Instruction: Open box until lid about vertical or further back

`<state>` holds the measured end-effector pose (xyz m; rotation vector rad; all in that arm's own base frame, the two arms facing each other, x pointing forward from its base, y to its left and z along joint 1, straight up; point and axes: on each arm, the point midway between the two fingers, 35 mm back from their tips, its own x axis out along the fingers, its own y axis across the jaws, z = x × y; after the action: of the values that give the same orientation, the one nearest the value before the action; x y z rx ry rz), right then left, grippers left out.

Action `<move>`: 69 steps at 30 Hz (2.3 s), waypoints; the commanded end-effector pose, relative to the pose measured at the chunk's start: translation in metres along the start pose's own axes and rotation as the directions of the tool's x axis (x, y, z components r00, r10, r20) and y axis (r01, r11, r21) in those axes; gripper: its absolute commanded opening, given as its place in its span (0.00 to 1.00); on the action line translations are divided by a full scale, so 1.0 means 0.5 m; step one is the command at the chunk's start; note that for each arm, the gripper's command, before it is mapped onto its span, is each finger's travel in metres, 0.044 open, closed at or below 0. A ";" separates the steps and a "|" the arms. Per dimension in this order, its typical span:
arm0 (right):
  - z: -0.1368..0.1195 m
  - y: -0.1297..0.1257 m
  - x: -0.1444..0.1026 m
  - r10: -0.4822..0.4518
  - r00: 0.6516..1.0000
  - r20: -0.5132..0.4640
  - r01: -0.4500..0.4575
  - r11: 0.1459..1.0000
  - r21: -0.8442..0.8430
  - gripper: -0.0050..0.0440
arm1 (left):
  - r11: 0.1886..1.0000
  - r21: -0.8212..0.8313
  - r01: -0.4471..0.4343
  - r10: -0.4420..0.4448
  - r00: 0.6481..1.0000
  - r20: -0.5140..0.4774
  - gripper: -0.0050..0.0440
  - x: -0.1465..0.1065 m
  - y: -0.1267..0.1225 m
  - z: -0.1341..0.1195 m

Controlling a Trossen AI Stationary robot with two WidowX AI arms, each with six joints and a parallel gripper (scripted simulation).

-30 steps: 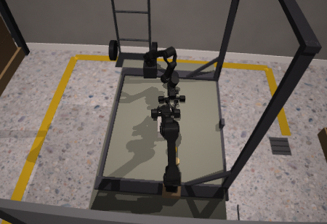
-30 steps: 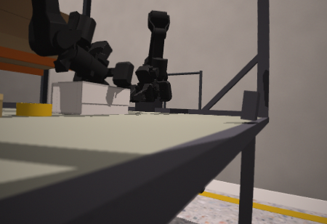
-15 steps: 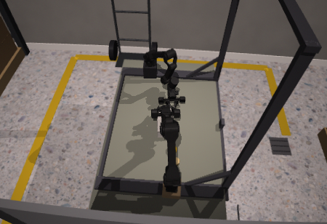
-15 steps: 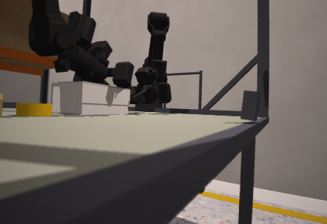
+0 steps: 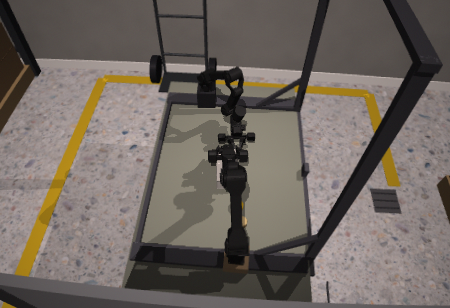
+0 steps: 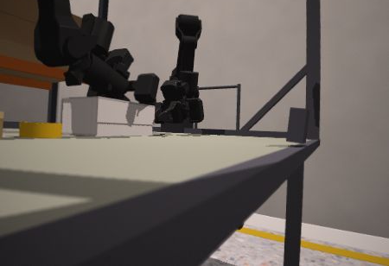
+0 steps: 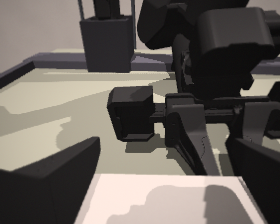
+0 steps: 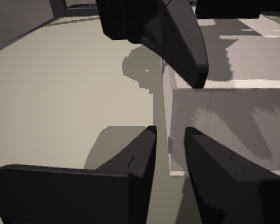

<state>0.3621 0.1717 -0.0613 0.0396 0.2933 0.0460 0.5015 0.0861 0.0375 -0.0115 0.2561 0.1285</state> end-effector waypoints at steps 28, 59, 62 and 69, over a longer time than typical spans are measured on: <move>0.013 0.003 0.002 0.002 1.000 0.016 -0.002 1.000 0.011 0.12 | 1.000 -0.003 0.002 -0.002 0.998 -0.065 0.91 -0.001 -0.001 -0.047; 0.008 0.020 -0.001 0.035 0.999 0.010 -0.037 0.963 0.267 0.12 | 1.000 -0.003 0.002 -0.002 0.998 -0.065 0.91 0.000 -0.001 -0.050; 0.015 0.022 -0.001 0.041 0.999 0.015 -0.044 0.956 0.290 0.12 | 1.000 -0.003 0.002 -0.002 0.998 -0.065 0.91 0.000 -0.001 -0.050; 0.027 0.027 -0.001 0.075 0.997 0.017 -0.076 0.915 0.396 0.12 | 1.000 -0.003 0.002 -0.002 0.998 -0.065 0.91 0.000 -0.001 -0.050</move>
<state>0.3613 0.1816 -0.0597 0.3904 0.3104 0.0463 0.5023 0.0850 0.0375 -0.0115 0.2558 0.1247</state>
